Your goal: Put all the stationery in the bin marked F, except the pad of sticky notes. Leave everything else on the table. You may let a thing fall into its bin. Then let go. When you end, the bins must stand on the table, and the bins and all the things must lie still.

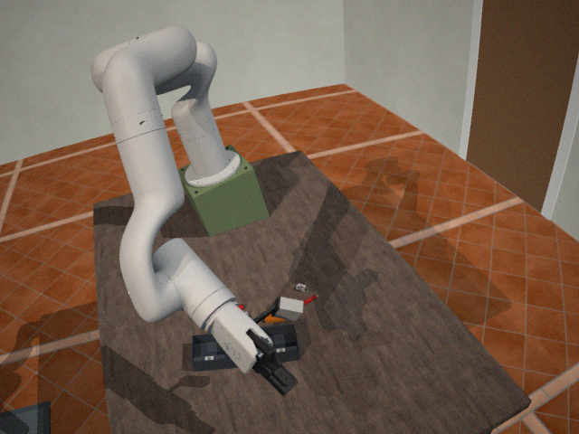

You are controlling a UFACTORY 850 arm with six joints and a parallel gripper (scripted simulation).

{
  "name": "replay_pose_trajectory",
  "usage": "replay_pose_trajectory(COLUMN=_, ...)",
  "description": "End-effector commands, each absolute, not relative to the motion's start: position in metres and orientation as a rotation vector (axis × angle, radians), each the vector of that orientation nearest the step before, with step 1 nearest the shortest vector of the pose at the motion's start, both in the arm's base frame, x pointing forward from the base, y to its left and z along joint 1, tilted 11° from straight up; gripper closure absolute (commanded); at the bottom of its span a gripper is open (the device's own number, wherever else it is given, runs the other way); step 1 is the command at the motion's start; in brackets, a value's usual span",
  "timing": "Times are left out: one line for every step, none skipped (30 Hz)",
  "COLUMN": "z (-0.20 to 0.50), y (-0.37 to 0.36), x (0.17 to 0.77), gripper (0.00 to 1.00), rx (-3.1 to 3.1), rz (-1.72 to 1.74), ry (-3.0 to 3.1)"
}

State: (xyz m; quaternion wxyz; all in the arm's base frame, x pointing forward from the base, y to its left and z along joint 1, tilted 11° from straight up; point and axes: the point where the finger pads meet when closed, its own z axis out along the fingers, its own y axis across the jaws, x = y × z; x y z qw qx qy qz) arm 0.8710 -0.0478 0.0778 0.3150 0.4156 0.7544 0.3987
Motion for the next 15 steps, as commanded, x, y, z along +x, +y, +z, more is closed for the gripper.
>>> replay_pose_trajectory(z=0.079, y=-0.041, x=0.867, gripper=0.93, rx=1.058, rz=1.043, ry=2.022)
replay_pose_trajectory(z=0.077, y=-0.035, x=0.862, gripper=0.93, rx=1.008, rz=1.030, ry=2.063)
replay_pose_trajectory(z=0.075, y=-0.028, x=0.858, gripper=0.93, rx=0.958, rz=1.018, ry=2.104)
replay_pose_trajectory(z=0.074, y=-0.024, x=0.854, gripper=0.93, rx=0.939, rz=1.013, ry=2.120)
replay_pose_trajectory(z=0.074, y=-0.024, x=0.854, gripper=0.93, rx=0.939, rz=1.013, ry=2.120)
replay_pose_trajectory(z=0.074, y=-0.024, x=0.854, gripper=0.93, rx=0.939, rz=1.013, ry=2.120)
replay_pose_trajectory(z=0.072, y=-0.018, x=0.849, gripper=0.93, rx=0.887, rz=1.000, ry=2.158)
replay_pose_trajectory(z=0.070, y=-0.012, x=0.843, gripper=0.93, rx=0.834, rz=0.987, ry=2.196)
replay_pose_trajectory(z=0.069, y=-0.008, x=0.840, gripper=0.93, rx=0.814, rz=0.982, ry=2.211)
replay_pose_trajectory(z=0.069, y=-0.008, x=0.840, gripper=0.93, rx=0.814, rz=0.982, ry=2.211)
replay_pose_trajectory(z=0.069, y=-0.008, x=0.840, gripper=0.93, rx=0.814, rz=0.982, ry=2.211)
replay_pose_trajectory(z=0.067, y=-0.002, x=0.834, gripper=0.93, rx=0.759, rz=0.969, ry=2.246)
replay_pose_trajectory(z=0.065, y=0.003, x=0.829, gripper=0.93, rx=0.704, rz=0.955, ry=2.281)
replay_pose_trajectory(z=0.064, y=0.006, x=0.825, gripper=0.93, rx=0.682, rz=0.950, ry=2.294)
replay_pose_trajectory(z=0.064, y=0.006, x=0.825, gripper=0.93, rx=0.682, rz=0.950, ry=2.294)
